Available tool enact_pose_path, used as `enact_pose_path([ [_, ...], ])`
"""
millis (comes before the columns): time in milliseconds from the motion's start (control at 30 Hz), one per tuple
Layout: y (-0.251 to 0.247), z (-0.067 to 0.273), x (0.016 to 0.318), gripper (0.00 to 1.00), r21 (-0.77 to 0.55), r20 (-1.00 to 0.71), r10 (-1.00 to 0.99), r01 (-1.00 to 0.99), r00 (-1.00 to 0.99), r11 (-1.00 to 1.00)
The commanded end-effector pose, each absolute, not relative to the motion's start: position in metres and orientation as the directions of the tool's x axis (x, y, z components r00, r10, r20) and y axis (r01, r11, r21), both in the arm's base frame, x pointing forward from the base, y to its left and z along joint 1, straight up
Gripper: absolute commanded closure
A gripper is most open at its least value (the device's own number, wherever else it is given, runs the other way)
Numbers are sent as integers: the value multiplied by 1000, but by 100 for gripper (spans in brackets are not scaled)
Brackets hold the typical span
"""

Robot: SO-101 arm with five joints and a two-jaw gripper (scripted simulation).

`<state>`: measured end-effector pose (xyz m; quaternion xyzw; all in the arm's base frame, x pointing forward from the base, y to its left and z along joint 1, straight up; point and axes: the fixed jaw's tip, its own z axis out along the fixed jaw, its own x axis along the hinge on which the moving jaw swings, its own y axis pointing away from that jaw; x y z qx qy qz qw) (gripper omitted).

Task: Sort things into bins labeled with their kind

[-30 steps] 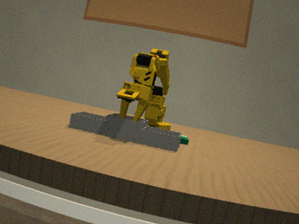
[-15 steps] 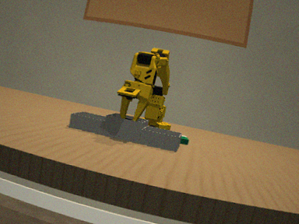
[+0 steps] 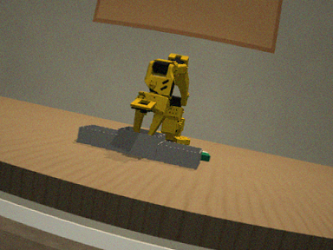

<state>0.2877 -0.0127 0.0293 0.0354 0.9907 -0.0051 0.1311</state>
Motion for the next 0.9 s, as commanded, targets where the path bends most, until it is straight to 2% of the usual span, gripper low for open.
enact_pose_path([
  [0, -10, 44, 295, 100, 3, -325, 63, 66, -944, 998],
  [867, -10, 38, 295, 98, 3, -325, 63, 66, -944, 998],
])
